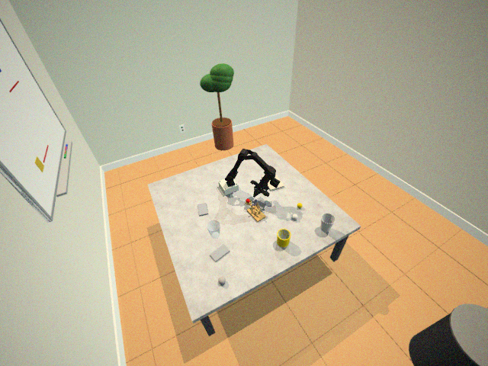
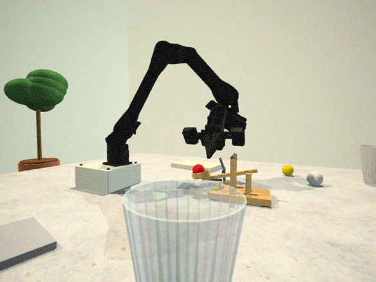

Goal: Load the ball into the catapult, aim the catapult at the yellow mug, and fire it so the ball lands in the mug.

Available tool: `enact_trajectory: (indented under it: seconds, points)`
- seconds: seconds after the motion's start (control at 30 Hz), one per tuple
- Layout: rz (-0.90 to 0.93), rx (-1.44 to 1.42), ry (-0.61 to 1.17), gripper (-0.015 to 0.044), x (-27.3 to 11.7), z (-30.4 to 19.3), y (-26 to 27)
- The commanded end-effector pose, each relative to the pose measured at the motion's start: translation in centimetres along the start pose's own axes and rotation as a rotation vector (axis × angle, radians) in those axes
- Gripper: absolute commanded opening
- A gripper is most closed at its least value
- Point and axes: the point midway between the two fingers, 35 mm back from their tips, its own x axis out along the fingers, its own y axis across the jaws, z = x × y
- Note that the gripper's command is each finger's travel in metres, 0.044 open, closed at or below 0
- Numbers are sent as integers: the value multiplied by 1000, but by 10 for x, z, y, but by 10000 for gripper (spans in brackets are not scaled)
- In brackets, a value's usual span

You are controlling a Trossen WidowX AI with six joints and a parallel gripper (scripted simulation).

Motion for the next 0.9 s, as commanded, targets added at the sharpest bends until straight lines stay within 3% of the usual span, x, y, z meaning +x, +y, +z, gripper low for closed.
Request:
enact_trajectory:
  seconds: [0.0,0.87]
  points:
    - [-2,-7,5,0,6,5,0]
    - [-1,-7,5,0,38,34,3]
